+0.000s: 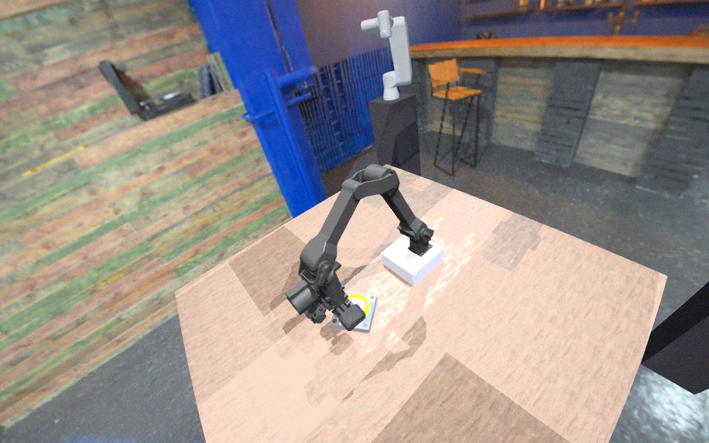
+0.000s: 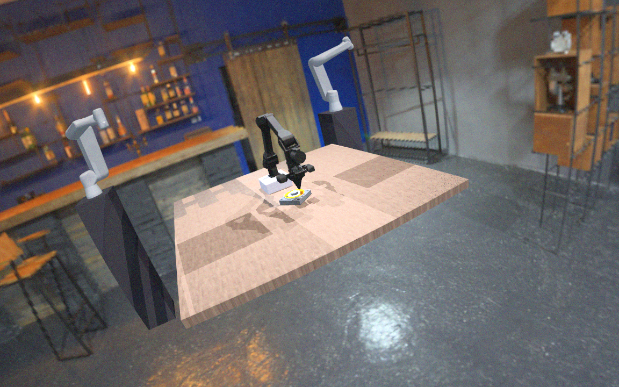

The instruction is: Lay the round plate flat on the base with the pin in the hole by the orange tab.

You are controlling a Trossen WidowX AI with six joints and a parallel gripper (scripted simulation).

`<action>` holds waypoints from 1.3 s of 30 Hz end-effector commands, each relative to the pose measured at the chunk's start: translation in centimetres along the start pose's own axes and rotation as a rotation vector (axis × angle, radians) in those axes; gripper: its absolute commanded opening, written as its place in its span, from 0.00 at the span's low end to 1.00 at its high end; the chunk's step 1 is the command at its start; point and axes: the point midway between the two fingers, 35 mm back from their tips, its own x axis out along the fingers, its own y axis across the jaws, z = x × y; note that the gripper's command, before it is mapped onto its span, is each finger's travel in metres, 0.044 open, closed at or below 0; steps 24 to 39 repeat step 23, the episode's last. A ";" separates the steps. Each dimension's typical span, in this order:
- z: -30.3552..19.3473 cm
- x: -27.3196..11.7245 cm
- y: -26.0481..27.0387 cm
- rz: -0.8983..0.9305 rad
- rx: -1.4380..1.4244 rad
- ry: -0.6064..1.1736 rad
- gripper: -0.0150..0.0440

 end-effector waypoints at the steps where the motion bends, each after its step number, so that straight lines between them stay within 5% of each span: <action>1: -0.1 -2.5 0.0 0.005 0.005 -0.024 0.25; 39: 0.0 -1.7 -0.1 0.001 0.001 -0.018 0.25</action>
